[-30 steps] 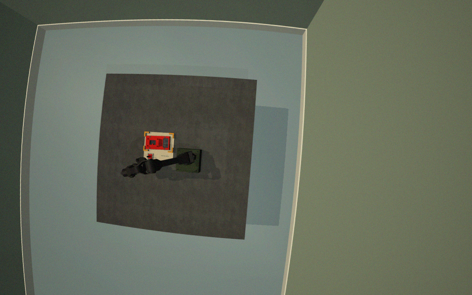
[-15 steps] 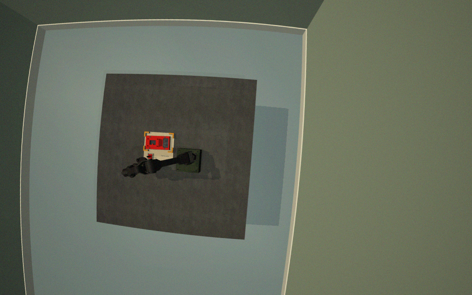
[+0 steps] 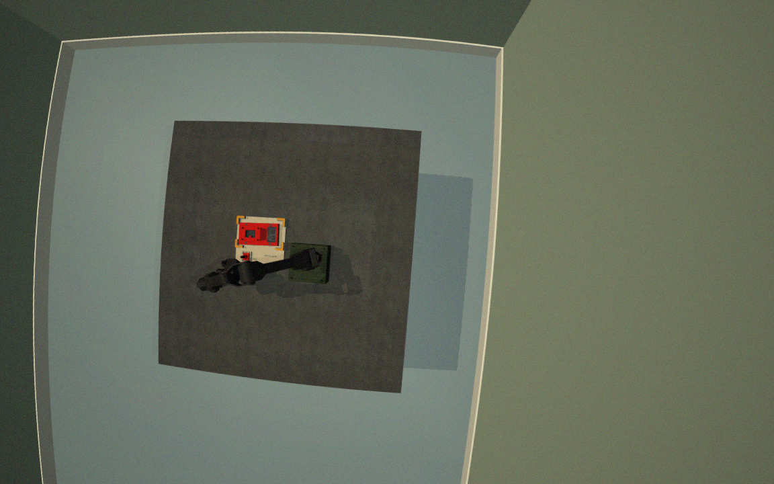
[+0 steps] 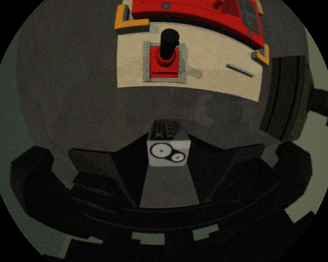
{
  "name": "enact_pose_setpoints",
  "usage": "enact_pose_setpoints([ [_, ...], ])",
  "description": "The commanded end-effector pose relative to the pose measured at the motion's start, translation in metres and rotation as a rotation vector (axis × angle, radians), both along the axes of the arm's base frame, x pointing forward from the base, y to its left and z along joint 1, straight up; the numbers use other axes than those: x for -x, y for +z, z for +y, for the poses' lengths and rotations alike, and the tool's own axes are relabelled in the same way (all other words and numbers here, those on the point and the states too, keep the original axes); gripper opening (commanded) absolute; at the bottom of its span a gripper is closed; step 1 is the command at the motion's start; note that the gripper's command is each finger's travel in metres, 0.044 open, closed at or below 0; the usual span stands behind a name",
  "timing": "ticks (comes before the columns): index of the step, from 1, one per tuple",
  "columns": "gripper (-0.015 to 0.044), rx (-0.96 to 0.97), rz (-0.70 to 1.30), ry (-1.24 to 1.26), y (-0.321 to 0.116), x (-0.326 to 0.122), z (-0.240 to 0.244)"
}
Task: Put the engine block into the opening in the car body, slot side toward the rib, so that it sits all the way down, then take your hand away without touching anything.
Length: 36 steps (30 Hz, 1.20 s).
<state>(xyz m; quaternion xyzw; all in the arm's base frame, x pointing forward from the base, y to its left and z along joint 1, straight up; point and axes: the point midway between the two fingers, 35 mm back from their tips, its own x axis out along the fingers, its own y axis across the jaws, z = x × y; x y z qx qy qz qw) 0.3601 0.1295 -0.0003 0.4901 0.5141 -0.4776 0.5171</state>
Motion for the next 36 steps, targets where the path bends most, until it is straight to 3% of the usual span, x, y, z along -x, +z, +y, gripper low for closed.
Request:
enact_pose_setpoints([
  [1, 0.0000, -0.003, -0.023, -0.003, 0.019, -0.004, 0.002],
  [36, 0.0000, -0.003, -0.022, -0.003, 0.119, 0.008, 0.005],
])
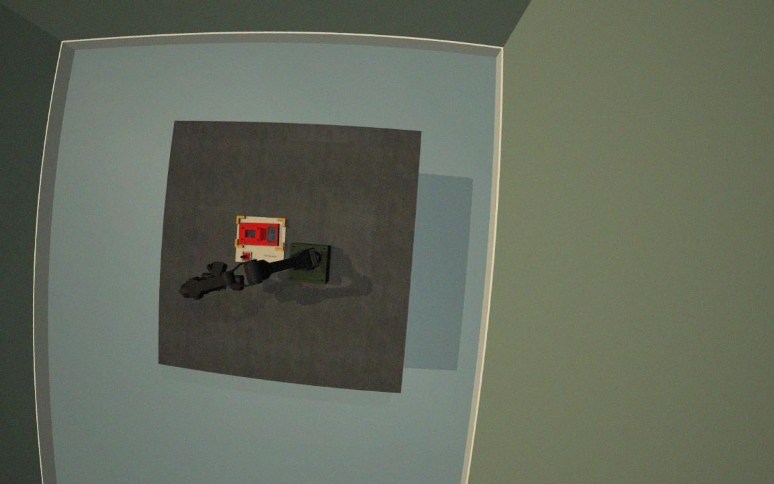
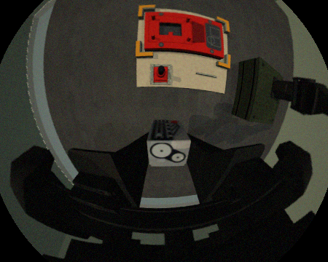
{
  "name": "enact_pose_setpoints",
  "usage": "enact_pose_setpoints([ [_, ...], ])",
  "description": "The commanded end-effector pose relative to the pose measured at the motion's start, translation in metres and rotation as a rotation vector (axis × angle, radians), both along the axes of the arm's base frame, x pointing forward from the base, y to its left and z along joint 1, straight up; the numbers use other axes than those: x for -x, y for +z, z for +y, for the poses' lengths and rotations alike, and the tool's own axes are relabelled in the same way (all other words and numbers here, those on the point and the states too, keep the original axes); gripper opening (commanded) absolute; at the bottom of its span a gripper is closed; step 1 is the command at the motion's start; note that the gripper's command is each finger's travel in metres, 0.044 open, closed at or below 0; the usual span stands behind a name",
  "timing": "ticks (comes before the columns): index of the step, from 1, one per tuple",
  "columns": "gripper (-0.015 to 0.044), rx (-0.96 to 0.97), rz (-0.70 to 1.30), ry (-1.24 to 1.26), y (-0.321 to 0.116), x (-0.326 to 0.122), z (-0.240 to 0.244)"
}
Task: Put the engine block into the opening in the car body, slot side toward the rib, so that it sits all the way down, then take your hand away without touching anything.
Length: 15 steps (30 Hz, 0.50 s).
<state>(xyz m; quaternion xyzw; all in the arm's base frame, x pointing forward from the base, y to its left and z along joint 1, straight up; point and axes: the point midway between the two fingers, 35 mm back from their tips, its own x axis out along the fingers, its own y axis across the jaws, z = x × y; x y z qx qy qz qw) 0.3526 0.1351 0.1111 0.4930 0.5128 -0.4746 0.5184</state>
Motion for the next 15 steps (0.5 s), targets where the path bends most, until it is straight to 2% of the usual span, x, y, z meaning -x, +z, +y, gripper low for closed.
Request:
enact_pose_setpoints([
  [1, 0.0000, 0.000, -0.014, -0.004, 0.005, 0.000, 0.000],
  [6, 0.0000, 0.000, -0.014, -0.004, -0.019, 0.000, 0.000],
  [15, 0.0000, 0.043, -0.016, -0.005, -0.016, 0.001, 0.002],
])
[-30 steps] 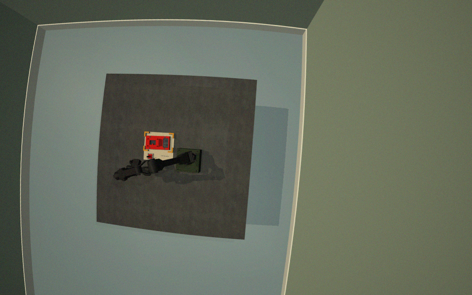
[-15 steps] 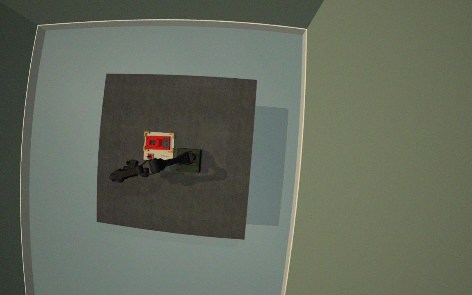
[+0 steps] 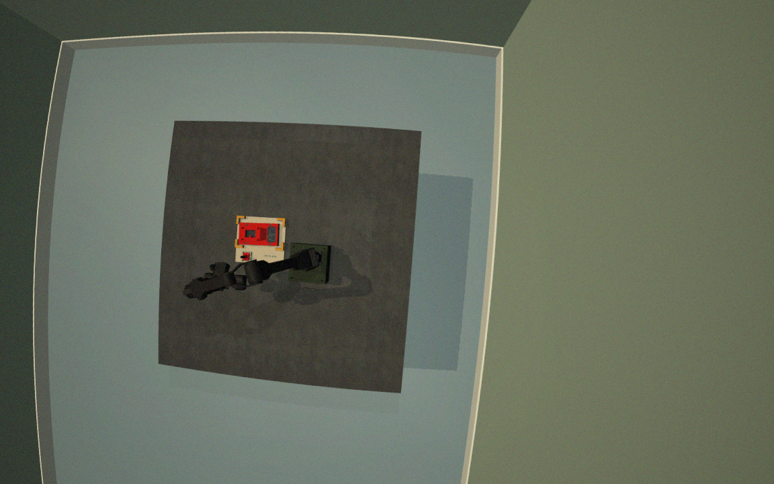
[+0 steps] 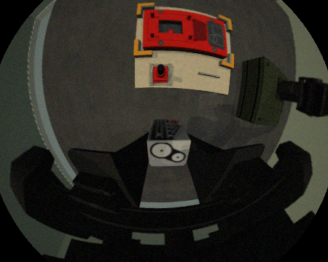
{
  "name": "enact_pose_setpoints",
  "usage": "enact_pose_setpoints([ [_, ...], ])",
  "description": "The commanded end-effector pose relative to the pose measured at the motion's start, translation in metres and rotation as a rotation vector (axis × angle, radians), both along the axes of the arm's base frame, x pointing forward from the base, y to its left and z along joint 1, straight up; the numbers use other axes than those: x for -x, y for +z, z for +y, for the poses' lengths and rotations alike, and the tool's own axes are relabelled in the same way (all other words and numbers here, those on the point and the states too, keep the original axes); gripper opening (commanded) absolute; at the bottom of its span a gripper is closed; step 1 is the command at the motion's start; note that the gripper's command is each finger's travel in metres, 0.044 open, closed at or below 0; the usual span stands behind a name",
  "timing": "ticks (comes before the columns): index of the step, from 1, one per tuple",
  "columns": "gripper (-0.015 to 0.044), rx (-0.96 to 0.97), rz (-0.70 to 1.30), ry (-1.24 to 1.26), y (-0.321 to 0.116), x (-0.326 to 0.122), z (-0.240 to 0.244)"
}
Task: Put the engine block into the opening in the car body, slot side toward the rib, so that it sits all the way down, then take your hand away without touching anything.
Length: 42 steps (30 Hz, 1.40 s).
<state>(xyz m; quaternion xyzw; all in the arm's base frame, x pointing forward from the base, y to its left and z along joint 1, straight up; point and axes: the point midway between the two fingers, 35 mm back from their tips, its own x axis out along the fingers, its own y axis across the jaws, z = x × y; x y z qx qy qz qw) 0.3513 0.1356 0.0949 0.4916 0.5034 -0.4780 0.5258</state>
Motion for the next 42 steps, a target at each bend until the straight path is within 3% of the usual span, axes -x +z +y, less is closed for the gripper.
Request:
enact_pose_setpoints([
  [1, 0.0000, 0.034, -0.003, -0.002, 0.001, 0.000, 0.002],
  [22, 0.0000, 0.659, -0.071, -0.035, -0.007, 0.003, 0.022],
  [42, 0.0000, 0.699, -0.043, -0.025, -0.041, 0.003, 0.024],
])
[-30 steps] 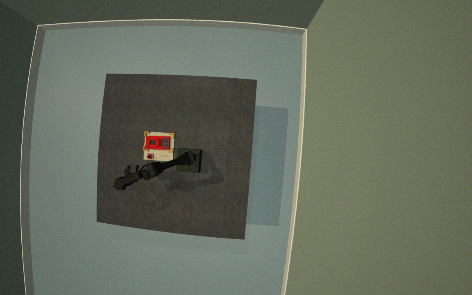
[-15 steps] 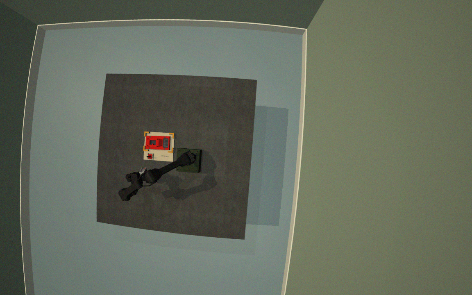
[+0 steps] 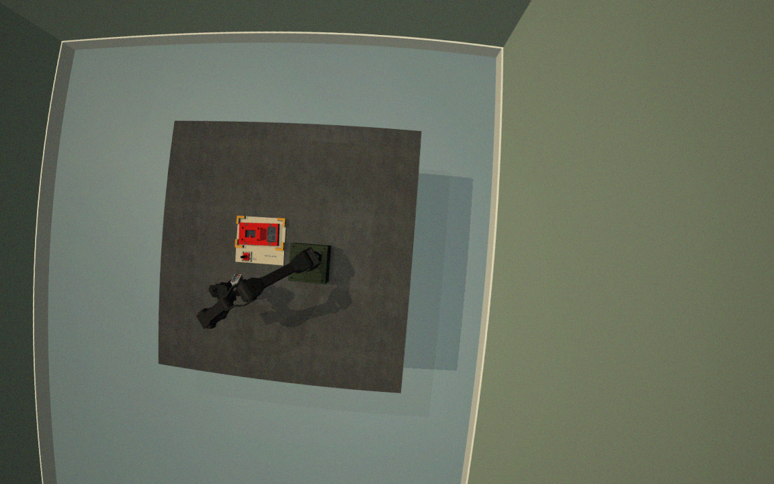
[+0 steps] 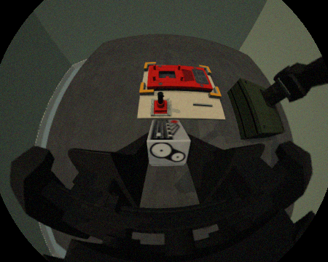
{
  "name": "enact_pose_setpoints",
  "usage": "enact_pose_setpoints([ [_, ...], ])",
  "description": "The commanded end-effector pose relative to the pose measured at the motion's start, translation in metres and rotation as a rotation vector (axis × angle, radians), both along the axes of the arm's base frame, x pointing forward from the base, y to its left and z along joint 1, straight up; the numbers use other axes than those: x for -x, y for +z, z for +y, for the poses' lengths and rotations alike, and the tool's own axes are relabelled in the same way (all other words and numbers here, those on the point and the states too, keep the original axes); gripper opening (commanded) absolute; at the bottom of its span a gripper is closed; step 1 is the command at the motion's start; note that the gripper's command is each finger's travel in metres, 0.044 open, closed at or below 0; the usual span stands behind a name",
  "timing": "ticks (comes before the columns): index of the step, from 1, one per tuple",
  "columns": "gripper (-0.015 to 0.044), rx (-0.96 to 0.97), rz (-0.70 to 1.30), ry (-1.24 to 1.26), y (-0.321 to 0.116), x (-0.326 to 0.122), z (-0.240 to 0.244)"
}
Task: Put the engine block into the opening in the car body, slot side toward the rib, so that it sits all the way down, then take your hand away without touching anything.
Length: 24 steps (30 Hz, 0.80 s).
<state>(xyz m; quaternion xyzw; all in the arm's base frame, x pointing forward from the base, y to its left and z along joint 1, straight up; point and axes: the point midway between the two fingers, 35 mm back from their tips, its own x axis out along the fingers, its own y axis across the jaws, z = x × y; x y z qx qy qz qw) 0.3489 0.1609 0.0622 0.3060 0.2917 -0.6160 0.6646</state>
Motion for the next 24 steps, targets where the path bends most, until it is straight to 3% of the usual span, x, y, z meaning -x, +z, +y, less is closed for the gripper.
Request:
enact_pose_setpoints([
  [1, 0.0000, 0.012, 0.010, 0.005, -0.009, 0.000, -0.001],
  [24, 0.0000, 0.012, 0.010, 0.005, -0.043, -0.001, 0.000],
])
